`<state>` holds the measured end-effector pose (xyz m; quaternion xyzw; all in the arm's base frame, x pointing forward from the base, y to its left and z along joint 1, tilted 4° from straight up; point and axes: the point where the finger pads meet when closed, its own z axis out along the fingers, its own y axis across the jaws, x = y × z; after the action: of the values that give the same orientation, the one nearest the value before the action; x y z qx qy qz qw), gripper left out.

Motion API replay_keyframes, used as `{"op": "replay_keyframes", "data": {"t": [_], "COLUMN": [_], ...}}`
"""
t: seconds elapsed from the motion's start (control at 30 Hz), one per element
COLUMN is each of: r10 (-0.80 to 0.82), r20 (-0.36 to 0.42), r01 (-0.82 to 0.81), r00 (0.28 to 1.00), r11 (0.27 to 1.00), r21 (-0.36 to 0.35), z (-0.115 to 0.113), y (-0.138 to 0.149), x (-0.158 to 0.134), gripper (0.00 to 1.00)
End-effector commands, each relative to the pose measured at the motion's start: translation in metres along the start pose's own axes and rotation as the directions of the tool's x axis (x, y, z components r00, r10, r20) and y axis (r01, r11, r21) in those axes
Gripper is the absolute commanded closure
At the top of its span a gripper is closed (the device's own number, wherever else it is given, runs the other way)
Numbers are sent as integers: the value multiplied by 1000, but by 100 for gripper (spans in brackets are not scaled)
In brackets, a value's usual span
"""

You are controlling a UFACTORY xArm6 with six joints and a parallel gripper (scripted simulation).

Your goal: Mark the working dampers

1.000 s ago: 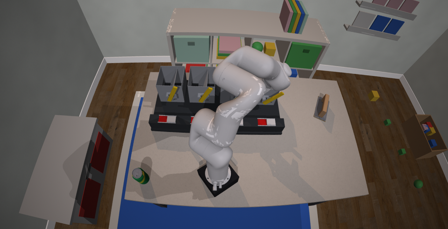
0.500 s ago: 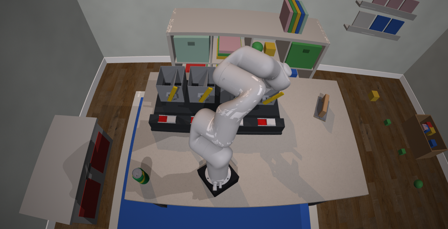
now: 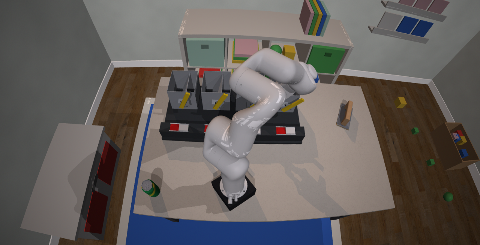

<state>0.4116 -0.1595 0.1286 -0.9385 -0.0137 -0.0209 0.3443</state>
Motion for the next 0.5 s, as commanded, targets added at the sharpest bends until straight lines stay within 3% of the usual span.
{"op": "replay_keyframes", "data": {"t": [0.0,0.23,0.47], "r10": [-2,-2,-2], "r20": [-2,-2,-2], "r01": [2,2,2], "r00": [1000,1000,1000], "r11": [1000,1000,1000], "r21": [-2,-2,-2], "z": [-23,-45,-52], "y": [0,0,0], "x": [1,1,1], "gripper": [61,61,61]}}
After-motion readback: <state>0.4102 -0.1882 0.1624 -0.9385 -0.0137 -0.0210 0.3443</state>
